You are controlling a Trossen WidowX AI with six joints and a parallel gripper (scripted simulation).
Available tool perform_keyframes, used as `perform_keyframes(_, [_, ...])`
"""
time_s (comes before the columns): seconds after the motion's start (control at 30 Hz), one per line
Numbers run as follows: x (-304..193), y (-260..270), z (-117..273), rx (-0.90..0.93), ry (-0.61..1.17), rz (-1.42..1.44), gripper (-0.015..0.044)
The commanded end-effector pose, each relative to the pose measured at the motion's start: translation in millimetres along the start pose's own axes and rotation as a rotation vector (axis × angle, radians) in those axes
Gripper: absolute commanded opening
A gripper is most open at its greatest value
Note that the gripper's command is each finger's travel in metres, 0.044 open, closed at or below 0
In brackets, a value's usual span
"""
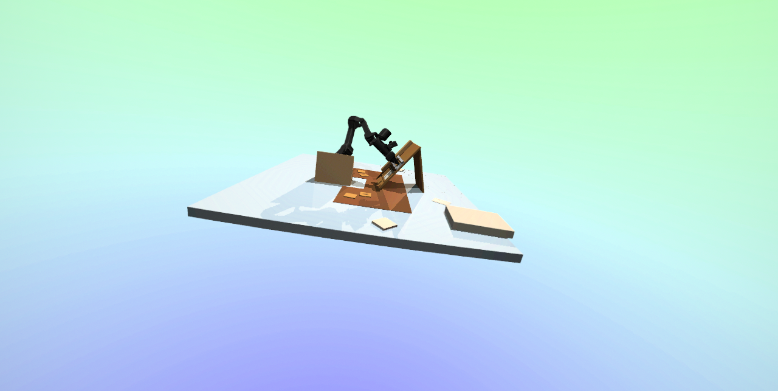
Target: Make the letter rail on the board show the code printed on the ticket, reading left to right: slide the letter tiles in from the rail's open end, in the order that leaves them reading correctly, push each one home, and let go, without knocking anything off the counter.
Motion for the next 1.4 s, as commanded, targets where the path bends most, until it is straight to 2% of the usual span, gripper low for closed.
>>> perform_keyframes(0.0, [0,2,0,-0.004,-0.003,-0.003,0.0])
perform_keyframes(1.2, [-2,21,0,-0.004,-0.003,-0.004,0.0])
perform_keyframes(1.37, [-2,20,0,0.0,0.0,-0.001,0.0131])
Point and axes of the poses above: the point midway between the two fingers, 35 mm back from their tips, its own z axis back along the fingers, its own y axis across the jaws, x = y × z, the point moved 10 cm from there along z, back along the fingers, and after that the axes turned 6 degrees about -z, right-handed, at the moved point
